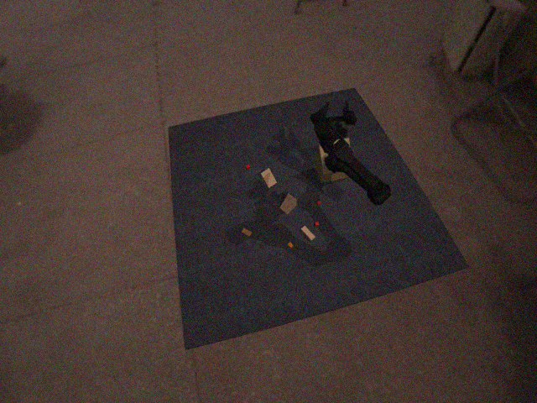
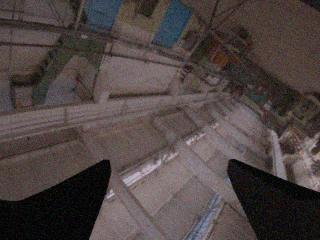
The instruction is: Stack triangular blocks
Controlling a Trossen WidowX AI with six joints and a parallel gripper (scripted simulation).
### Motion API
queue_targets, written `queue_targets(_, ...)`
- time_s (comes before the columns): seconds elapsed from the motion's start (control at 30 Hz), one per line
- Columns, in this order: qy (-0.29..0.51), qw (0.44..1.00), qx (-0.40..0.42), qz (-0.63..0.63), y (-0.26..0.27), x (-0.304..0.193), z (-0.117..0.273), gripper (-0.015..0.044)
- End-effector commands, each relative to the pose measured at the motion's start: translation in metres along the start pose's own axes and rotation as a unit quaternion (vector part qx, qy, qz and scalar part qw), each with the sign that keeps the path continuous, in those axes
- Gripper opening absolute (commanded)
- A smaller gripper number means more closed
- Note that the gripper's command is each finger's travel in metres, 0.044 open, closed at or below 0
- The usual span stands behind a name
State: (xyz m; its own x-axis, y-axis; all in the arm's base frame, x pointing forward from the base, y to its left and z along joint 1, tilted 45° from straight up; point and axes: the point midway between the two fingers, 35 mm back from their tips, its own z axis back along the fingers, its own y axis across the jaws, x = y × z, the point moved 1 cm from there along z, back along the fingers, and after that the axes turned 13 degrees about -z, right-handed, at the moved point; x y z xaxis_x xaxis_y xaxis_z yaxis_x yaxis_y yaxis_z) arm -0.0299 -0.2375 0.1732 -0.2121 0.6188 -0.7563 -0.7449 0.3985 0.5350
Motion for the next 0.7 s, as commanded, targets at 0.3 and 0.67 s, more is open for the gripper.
queue_targets(0.3,-0.045,0.856,-0.248,0.45,-0.108,-0.006,0.012,0.044)
queue_targets(0.67,0.034,0.383,-0.541,0.748,-0.223,0.038,0.069,0.044)
